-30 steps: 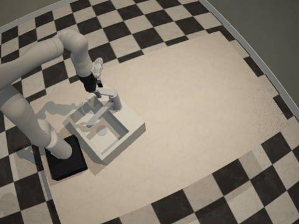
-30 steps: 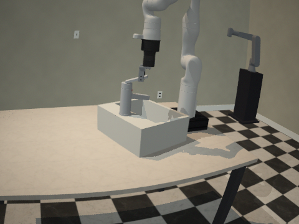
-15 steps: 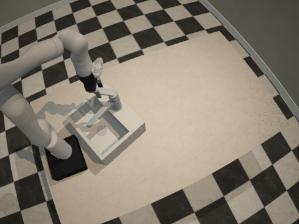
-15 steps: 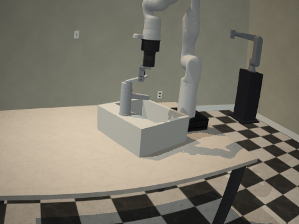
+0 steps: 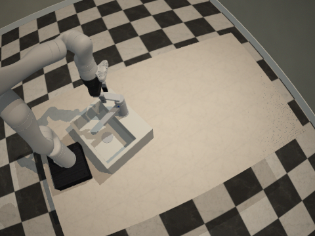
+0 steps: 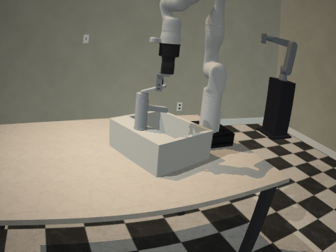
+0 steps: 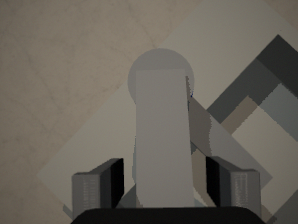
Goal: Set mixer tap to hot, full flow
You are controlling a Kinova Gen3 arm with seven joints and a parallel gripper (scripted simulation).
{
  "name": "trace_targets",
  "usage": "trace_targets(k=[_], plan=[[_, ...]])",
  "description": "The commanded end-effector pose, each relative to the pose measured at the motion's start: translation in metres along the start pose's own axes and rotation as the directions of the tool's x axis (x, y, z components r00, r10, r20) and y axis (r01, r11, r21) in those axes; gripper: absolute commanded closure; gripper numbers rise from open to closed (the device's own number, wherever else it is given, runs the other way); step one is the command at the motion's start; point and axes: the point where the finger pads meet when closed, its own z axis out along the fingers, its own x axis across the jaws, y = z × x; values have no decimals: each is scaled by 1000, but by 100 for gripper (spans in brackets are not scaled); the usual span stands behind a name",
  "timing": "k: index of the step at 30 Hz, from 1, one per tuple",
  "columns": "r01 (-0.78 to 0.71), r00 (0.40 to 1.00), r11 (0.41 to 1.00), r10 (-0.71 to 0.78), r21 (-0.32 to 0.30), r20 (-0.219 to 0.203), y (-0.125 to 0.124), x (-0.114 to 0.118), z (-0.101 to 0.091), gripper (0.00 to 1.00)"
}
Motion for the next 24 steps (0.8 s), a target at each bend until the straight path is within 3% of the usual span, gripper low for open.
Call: trace_targets(k=[1, 24], plan=[[-1, 1000, 1000, 1, 5, 3, -1, -1, -5, 0], [-1, 1000, 1000, 1, 5, 3, -1, -1, -54, 0]])
